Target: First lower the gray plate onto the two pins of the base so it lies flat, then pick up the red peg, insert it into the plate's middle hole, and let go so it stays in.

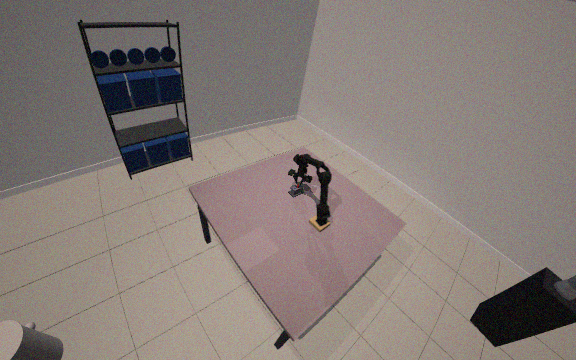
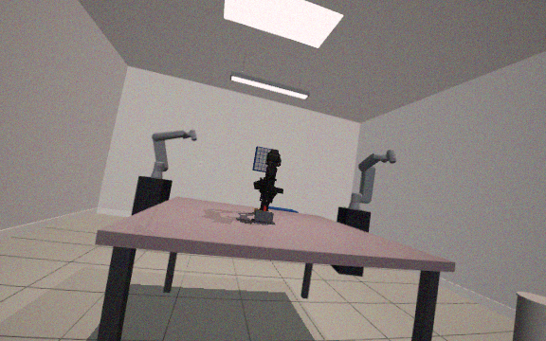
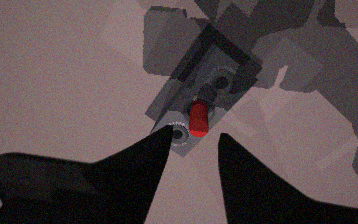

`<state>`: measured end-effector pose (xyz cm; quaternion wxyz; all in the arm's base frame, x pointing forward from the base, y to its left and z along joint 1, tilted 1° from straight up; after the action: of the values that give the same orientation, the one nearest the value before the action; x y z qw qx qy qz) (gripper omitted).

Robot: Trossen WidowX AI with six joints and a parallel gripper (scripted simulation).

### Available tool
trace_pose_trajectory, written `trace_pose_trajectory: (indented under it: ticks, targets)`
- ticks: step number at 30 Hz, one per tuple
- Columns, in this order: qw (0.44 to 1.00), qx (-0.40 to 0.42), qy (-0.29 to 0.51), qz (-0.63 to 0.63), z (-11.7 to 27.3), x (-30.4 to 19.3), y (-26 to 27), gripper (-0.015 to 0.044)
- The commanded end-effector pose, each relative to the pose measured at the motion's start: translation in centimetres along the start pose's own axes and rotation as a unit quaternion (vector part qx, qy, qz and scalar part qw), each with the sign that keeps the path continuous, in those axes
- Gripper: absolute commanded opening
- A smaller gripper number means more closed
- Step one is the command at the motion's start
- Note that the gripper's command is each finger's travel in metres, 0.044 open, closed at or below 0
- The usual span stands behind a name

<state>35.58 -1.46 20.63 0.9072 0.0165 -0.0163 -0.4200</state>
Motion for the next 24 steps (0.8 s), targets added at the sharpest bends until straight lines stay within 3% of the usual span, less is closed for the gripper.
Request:
trace_pose_trajectory:
  ticks: [1, 24]
  targets:
    - [1.000, 0.000, 0.000, 0.000, 0.0, 0.0, 0.0, 0.0150]
    - [1.000, 0.001, 0.002, -0.001, 1.3, 0.1, -0.2, 0.0150]
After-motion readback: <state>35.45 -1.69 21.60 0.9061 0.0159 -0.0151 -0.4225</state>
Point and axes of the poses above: the point midway between the two fingers, 35 mm back from their tips, its own z axis back along the fingers, its own y axis across the jaws, x = y × z, the point moved 9 cm from there along z, back along the fingers, and after that the axes turned 3 degrees about z, right-handed, at the moved point
